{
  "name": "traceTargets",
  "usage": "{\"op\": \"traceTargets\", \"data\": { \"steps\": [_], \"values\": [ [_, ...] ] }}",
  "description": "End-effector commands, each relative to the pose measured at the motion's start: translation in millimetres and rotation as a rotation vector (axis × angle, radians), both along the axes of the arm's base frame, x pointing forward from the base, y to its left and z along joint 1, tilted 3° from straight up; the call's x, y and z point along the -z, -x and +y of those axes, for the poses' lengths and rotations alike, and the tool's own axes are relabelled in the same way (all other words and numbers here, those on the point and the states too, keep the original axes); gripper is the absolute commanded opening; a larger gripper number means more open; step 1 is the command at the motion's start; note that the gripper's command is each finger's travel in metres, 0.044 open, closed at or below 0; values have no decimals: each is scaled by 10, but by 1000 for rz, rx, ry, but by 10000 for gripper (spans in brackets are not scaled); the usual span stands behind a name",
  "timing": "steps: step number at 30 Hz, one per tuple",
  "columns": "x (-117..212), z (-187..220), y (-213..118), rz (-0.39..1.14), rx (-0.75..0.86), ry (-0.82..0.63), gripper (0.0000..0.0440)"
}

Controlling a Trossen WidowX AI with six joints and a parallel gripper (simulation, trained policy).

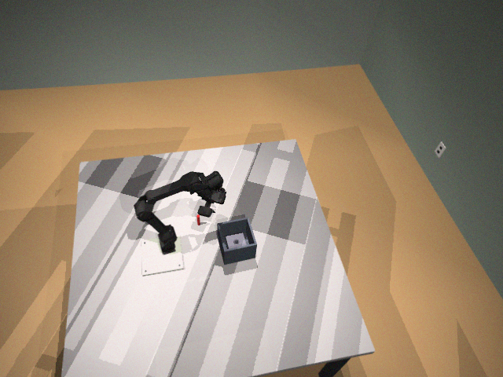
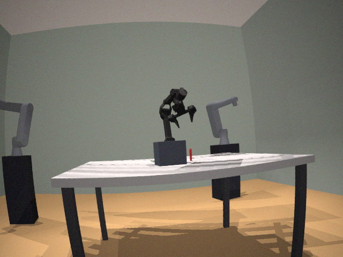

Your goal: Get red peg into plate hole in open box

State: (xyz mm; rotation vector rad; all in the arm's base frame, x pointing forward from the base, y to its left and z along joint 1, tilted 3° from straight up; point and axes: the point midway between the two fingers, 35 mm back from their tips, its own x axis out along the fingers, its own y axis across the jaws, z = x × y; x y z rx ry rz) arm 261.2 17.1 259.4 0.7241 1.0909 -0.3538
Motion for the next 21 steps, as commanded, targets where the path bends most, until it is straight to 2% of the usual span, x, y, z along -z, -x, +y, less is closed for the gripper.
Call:
{"op": "traceTargets", "data": {
  "steps": [1, 11, 21],
  "values": [
    [137, 93, 60, 70, 18, -41, 440],
    [500, 378, 276, 284, 113, -139, 440],
    [804, 573, 493, 448, 231, -165, 440]
  ]
}}
